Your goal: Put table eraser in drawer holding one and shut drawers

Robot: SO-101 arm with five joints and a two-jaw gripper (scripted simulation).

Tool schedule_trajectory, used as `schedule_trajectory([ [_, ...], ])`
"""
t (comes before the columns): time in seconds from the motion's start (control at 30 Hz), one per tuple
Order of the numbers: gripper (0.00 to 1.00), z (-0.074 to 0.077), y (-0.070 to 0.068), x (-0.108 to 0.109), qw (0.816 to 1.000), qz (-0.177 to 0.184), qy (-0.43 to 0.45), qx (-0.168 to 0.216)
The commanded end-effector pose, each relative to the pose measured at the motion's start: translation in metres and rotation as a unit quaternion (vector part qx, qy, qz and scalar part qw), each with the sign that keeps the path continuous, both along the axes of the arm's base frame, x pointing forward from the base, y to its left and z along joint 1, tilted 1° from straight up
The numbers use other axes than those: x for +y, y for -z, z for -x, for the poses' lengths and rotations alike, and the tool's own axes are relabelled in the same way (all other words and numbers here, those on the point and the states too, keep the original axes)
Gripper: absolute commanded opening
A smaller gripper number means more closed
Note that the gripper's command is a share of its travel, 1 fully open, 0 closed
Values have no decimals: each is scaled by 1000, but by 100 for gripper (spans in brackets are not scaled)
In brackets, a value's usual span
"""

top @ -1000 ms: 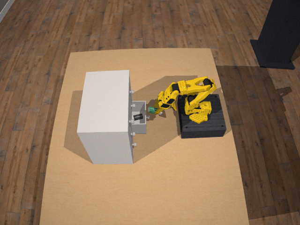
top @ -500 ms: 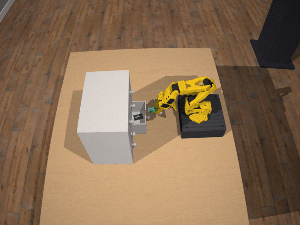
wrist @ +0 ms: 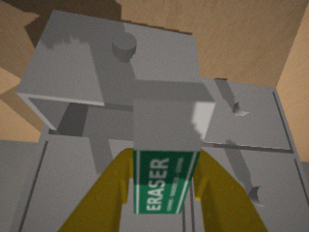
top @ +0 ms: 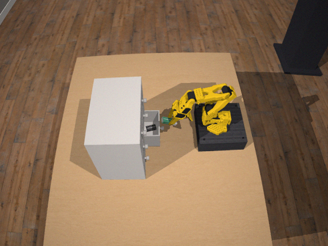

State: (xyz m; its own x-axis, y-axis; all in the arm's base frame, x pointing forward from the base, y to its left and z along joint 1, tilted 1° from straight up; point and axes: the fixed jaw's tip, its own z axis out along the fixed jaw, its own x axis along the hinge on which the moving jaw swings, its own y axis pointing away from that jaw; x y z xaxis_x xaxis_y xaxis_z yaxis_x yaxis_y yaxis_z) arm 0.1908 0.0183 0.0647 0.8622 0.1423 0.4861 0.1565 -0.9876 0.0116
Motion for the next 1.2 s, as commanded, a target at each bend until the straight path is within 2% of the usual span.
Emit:
schedule_trajectory([
  [0.0,0,-3,-2,2,1000,-3,-1,-5],
  [1.03,0,-1,-1,1,1000,-3,2,-5],
  [1.17,0,-20,-3,4,1000,-3,2,-5],
])
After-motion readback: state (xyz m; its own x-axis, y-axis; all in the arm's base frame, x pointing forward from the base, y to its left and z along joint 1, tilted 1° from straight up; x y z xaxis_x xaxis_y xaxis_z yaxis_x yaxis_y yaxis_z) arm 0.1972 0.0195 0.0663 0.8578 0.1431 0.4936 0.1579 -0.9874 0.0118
